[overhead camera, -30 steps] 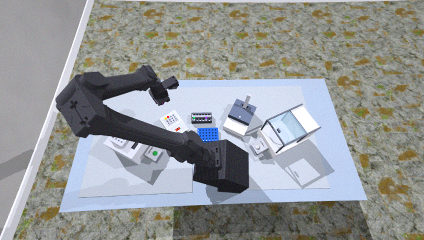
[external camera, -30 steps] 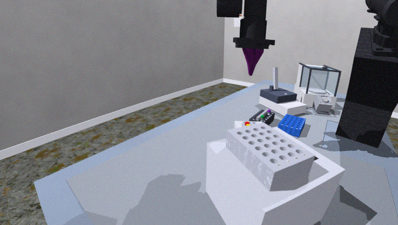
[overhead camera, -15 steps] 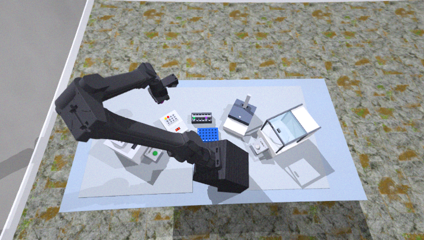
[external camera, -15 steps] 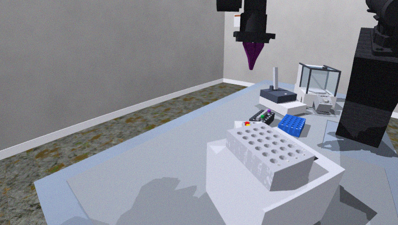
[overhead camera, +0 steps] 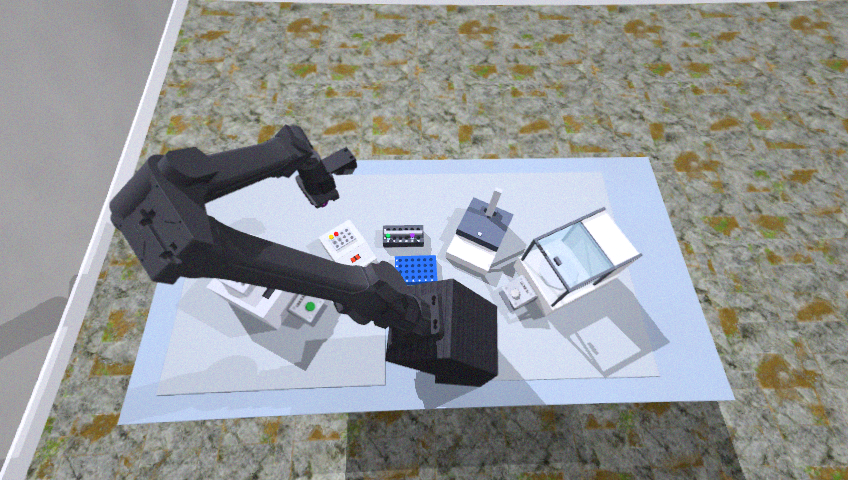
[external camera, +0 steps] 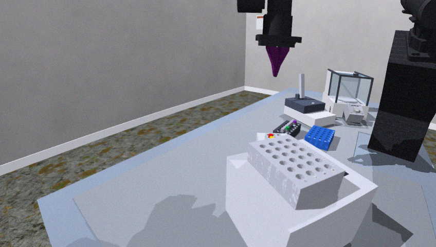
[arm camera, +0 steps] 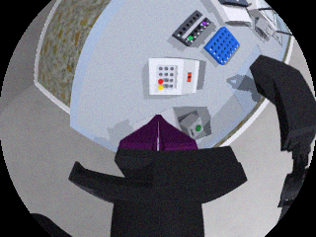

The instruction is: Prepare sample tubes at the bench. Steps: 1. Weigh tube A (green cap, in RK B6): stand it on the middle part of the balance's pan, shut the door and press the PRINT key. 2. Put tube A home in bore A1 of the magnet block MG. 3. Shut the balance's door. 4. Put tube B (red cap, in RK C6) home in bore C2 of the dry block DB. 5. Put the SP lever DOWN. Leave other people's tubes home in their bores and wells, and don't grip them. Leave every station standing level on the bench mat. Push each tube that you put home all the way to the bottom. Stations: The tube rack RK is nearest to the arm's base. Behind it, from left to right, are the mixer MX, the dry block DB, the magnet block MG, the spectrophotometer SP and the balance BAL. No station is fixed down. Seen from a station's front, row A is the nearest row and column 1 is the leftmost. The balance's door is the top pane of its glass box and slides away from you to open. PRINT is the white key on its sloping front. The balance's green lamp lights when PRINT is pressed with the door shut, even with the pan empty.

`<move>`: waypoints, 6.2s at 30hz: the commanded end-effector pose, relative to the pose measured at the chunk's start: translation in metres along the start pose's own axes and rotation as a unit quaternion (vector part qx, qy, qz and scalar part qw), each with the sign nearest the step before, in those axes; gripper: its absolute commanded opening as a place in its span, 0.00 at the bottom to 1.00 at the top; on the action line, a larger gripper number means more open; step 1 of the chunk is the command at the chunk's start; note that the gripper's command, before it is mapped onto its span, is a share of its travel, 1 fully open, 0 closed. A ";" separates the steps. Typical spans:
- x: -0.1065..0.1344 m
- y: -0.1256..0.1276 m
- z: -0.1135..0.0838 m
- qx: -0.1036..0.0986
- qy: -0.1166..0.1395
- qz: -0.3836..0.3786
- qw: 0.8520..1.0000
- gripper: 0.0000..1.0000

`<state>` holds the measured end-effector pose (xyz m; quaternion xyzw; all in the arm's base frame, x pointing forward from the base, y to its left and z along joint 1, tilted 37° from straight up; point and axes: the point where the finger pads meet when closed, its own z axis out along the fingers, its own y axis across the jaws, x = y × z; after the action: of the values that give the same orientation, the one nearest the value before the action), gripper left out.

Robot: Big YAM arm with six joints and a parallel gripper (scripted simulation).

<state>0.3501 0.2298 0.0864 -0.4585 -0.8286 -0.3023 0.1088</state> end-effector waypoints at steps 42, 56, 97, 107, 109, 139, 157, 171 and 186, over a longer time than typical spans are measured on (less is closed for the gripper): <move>-0.127 -0.032 -0.005 -0.012 -0.006 -0.059 0.998 0.00; -0.221 -0.073 -0.006 -0.005 -0.005 -0.108 0.994 0.00; -0.512 -0.193 -0.011 0.002 -0.010 -0.236 0.972 0.00; -0.501 -0.172 -0.011 0.006 -0.009 -0.257 0.966 0.00; -0.495 -0.178 -0.005 0.007 -0.001 -0.251 0.968 0.00; -0.495 -0.181 0.005 0.007 -0.001 -0.250 0.968 0.00; -0.495 -0.181 0.005 0.007 -0.001 -0.250 0.968 0.00; -0.495 -0.181 0.005 0.007 -0.001 -0.250 0.968 0.00; -0.484 -0.192 0.030 0.007 0.008 -0.235 0.972 0.00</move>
<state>0.4624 -0.1789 -0.2227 -0.2481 -0.9150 -0.3161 0.0370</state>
